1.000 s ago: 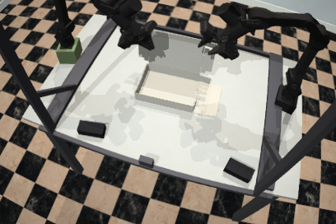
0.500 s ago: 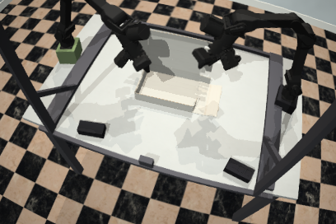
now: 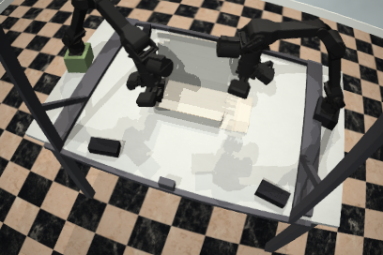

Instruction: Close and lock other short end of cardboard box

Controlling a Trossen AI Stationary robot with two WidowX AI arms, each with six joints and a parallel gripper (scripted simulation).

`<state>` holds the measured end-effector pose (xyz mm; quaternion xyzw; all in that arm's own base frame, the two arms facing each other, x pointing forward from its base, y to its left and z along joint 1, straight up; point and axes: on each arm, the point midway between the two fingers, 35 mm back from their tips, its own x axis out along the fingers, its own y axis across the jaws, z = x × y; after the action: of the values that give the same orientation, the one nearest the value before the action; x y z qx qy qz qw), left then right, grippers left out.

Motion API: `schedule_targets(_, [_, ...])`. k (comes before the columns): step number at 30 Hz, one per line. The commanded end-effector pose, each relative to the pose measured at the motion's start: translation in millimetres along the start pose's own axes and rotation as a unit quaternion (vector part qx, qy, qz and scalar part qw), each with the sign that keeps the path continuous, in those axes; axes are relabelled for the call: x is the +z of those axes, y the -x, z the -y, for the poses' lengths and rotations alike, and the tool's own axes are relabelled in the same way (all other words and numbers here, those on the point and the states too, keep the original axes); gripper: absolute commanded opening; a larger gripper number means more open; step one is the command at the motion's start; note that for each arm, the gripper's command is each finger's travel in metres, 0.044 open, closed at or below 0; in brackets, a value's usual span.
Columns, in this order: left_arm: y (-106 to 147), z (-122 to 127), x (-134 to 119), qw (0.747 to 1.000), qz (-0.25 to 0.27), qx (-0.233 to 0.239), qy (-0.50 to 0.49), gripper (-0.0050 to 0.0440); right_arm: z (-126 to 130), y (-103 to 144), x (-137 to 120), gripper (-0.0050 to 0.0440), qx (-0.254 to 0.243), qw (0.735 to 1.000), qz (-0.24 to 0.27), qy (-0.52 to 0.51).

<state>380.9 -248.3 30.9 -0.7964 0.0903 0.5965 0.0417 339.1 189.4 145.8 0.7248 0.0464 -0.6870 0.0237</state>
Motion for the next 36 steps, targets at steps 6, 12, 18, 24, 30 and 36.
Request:
schedule_targets(6, [6.0, -7.3, -7.6, 0.999, -0.002, -0.004, -0.038, 0.0062, 4.8, 3.1, 0.6, 0.0253, 0.009, 0.999, 0.016, 0.040])
schedule_targets(12, [6.0, -7.3, -7.6, 0.999, -0.002, -0.004, -0.038, 0.0062, 5.5, -7.5, -1.1, 0.0253, 0.009, 0.999, 0.016, 0.040])
schedule_targets(18, [6.0, -7.3, -7.6, 0.999, -0.002, -0.004, -0.038, 0.0062, 3.6, -79.8, 2.3, 0.0253, 0.014, 0.999, 0.028, 0.040])
schedule_targets(24, [6.0, -7.3, -7.6, 0.999, -0.002, -0.004, -0.038, 0.0062, 3.1, -118.8, 3.0, 0.0253, 0.009, 0.999, 0.016, 0.040])
schedule_targets(30, [6.0, -7.3, -7.6, 0.999, -0.002, -0.004, -0.038, 0.0062, 2.2, -126.9, 4.9, 0.0253, 0.009, 0.999, 0.016, 0.040])
schedule_targets(36, [6.0, -7.3, -7.6, 0.999, -0.002, -0.004, -0.038, 0.0062, 2.2, -126.9, 4.9, 0.0253, 0.009, 0.999, 0.016, 0.040])
